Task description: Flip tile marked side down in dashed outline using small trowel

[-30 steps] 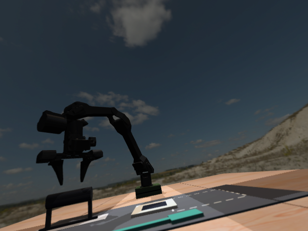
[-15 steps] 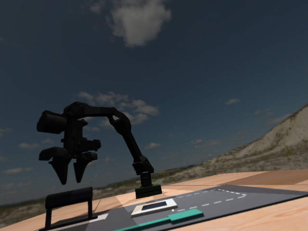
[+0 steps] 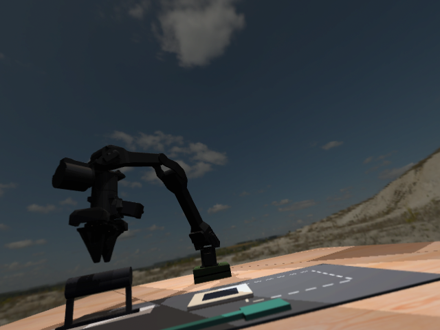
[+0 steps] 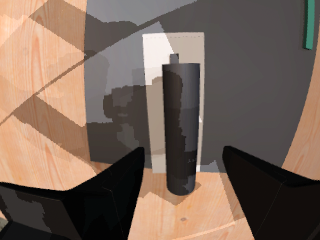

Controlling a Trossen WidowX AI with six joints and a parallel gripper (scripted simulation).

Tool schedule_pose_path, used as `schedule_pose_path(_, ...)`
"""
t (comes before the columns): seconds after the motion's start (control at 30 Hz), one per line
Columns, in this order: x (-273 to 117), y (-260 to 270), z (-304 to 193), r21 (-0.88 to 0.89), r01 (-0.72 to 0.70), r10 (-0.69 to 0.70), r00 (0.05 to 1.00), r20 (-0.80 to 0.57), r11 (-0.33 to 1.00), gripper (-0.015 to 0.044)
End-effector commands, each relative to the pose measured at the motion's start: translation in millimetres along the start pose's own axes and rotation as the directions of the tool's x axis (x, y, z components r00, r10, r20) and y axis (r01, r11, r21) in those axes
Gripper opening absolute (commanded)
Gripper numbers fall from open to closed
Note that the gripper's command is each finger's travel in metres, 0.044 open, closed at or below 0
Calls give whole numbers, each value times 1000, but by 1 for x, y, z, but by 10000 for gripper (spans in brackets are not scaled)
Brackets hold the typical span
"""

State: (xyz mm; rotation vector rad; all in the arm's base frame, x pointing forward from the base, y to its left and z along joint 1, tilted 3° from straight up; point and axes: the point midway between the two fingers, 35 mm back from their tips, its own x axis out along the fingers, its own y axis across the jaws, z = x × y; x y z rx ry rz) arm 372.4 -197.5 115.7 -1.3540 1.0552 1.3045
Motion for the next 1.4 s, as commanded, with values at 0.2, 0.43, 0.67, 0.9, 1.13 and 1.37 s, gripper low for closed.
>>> schedule_pose_path(0.2, 6, -1, 0, -33, 1, -1, 1000, 3, 999, 270)
schedule_pose_path(0.43, 17, -1, -1, -33, 1, -1, 1000, 2, 999, 270)
schedule_pose_path(0.67, 28, -2, -1, -33, 2, -2, 1000, 2, 999, 270)
schedule_pose_path(0.9, 40, -2, -1, -33, 2, -2, 1000, 1, 999, 270)
schedule_pose_path(1.13, 45, -2, -1, -33, 2, -2, 1000, 1, 999, 217)
schedule_pose_path(1.37, 45, -2, -1, -33, 2, -2, 1000, 1, 999, 130)
